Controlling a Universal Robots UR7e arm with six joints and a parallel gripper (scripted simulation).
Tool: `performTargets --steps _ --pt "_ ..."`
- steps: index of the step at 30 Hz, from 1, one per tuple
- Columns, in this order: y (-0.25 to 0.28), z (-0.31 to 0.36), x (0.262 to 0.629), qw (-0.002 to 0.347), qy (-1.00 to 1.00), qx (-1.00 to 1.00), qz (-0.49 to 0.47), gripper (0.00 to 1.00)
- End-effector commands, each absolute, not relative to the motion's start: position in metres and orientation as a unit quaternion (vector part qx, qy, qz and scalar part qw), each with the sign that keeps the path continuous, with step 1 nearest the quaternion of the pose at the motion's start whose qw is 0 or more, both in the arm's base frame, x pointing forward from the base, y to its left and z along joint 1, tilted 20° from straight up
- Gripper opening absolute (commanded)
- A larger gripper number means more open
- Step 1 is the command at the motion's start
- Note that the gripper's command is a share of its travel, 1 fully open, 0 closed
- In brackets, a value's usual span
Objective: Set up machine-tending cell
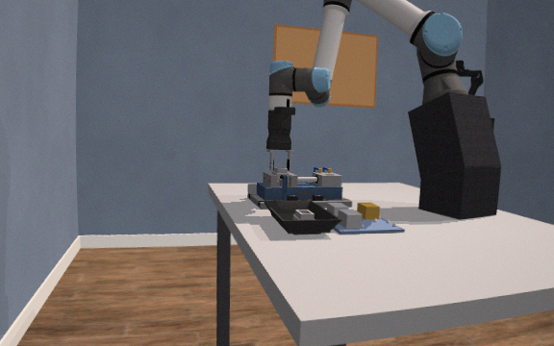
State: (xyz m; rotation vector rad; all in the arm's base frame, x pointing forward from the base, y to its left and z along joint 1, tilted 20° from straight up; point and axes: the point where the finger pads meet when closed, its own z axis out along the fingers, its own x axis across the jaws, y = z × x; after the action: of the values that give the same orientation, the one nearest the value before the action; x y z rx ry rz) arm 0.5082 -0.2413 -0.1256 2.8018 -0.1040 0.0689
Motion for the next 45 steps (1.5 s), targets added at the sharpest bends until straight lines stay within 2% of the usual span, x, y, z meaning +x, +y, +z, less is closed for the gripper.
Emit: performTargets --steps 1,7,8,45 --pt "-0.2414 -0.1249 0.5087 0.168 -0.036 0.985 0.025 1.0" --pt "-0.2414 -0.1249 0.5087 0.168 -0.036 0.985 0.025 1.0" --pt "-0.2414 -0.1249 0.5087 0.168 -0.036 0.985 0.025 0.0" --pt "-0.2414 -0.1249 0.5087 0.168 -0.036 0.985 0.025 0.0"
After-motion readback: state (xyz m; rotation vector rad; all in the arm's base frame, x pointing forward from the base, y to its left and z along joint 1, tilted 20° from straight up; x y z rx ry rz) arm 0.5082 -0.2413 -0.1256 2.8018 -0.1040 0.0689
